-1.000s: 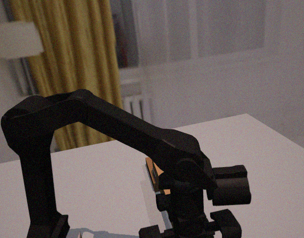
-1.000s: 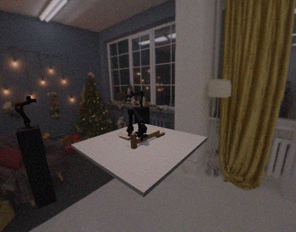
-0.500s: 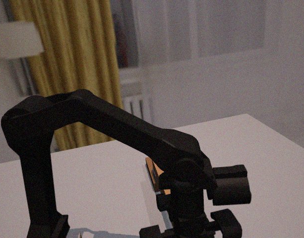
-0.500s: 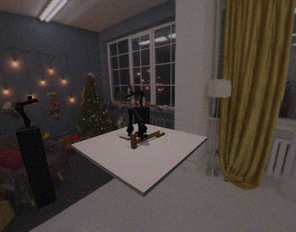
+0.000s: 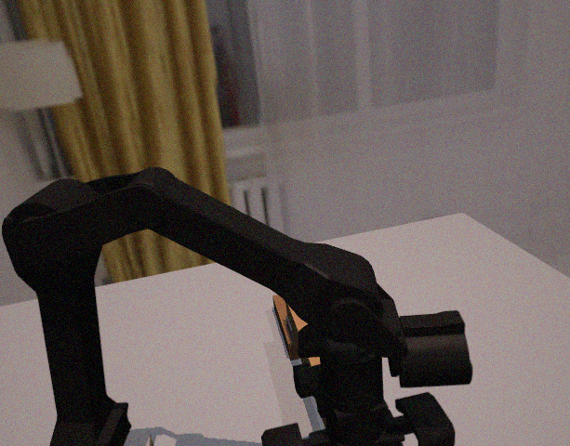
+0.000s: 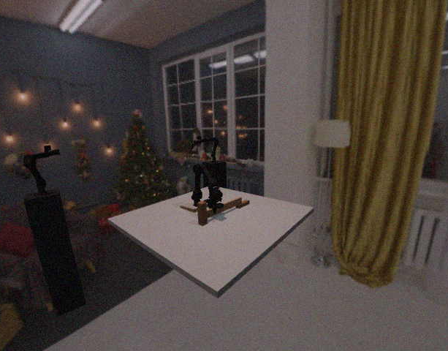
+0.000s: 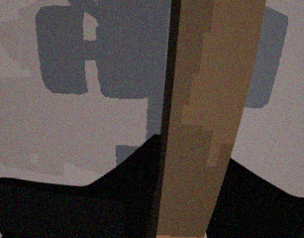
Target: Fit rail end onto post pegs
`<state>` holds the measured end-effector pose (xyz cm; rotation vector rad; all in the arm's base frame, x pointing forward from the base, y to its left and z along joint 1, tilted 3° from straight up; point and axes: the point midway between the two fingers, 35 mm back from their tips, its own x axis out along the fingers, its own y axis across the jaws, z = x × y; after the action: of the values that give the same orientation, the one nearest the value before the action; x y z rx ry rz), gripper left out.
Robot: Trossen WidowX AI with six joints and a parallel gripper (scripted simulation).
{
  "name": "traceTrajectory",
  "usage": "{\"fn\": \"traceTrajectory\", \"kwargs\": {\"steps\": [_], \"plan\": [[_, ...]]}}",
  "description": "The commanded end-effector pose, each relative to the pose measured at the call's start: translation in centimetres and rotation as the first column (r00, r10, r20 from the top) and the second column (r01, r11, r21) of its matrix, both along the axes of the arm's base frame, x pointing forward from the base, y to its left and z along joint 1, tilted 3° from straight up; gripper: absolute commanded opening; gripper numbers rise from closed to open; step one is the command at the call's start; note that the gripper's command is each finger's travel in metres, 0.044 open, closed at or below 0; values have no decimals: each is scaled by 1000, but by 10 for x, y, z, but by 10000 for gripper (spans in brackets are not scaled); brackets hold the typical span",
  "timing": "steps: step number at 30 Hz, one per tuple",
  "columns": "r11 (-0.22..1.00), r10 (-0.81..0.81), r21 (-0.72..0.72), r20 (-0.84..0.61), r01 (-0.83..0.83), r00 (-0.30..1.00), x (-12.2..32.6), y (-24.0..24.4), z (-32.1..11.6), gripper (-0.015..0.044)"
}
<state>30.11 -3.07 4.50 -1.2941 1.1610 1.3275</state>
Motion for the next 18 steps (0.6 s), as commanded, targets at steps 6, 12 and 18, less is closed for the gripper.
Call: {"fn": "traceTrajectory", "kwargs": {"steps": [6,12,18], "plan": [[1000,-2,-3,1,2,1000,0,-3,-1,0],[1000,-2,-3,1,2,1000,-1,-2,-1,0],[1000,-2,-3,1,2,1000,-1,0,-1,0]]}}
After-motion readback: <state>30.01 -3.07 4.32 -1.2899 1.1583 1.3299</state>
